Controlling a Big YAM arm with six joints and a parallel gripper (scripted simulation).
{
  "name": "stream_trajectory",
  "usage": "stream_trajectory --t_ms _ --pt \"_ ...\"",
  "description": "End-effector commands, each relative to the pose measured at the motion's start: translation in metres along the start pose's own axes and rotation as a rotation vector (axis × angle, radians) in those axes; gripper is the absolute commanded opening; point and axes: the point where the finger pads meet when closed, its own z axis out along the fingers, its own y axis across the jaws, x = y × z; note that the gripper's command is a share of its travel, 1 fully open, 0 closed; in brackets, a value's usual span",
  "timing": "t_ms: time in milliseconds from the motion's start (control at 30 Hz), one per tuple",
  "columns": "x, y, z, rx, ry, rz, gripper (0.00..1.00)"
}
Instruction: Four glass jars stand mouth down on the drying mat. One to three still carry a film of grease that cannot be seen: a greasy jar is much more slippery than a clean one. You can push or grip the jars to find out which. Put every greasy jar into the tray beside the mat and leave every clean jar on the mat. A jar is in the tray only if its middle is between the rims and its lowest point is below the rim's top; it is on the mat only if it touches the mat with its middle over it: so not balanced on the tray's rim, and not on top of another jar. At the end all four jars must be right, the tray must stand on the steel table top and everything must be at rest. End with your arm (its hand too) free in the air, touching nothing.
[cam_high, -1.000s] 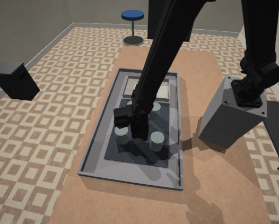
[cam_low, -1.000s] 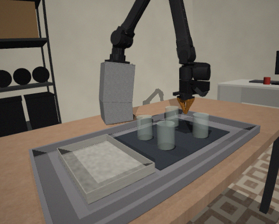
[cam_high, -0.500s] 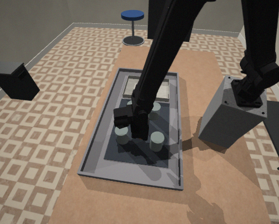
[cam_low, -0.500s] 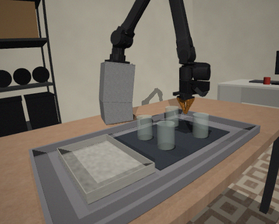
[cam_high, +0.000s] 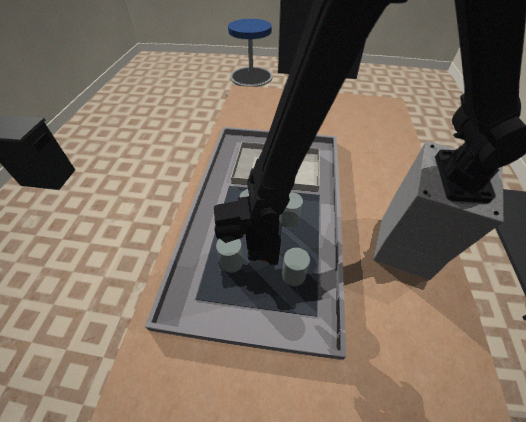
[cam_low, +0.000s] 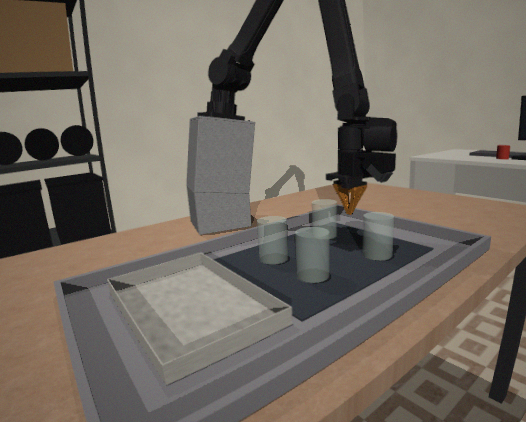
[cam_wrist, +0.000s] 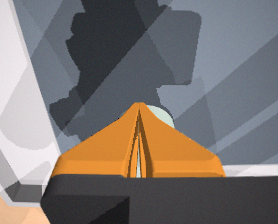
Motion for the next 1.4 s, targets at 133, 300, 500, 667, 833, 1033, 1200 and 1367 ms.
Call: stream_trajectory --t_ms 133,300,500,667,833,1033,1200,1367 --pt "-0.0101 0.0005 -0.0067 -0.003 -0.019 -0.005 0.0" --pt "-0.0101 0.0005 -0.0067 -0.003 -0.019 -0.005 0.0" --pt "-0.0101 0.0005 -0.0067 -0.003 -0.019 -0.005 0.0" --pt "-0.0101 0.0005 -0.0067 -0.003 -0.019 -0.005 0.0" --pt "-0.0101 0.0005 -0.0067 -0.003 -0.019 -0.005 1.0" --pt "-0.0101 0.0005 -0.0067 -0.003 -0.019 -0.005 1.0" --pt "-0.0101 0.0005 -0.0067 -0.003 -0.019 -0.005 1.0" --pt "-0.0101 0.0005 -0.0067 -0.003 -0.019 -0.005 1.0"
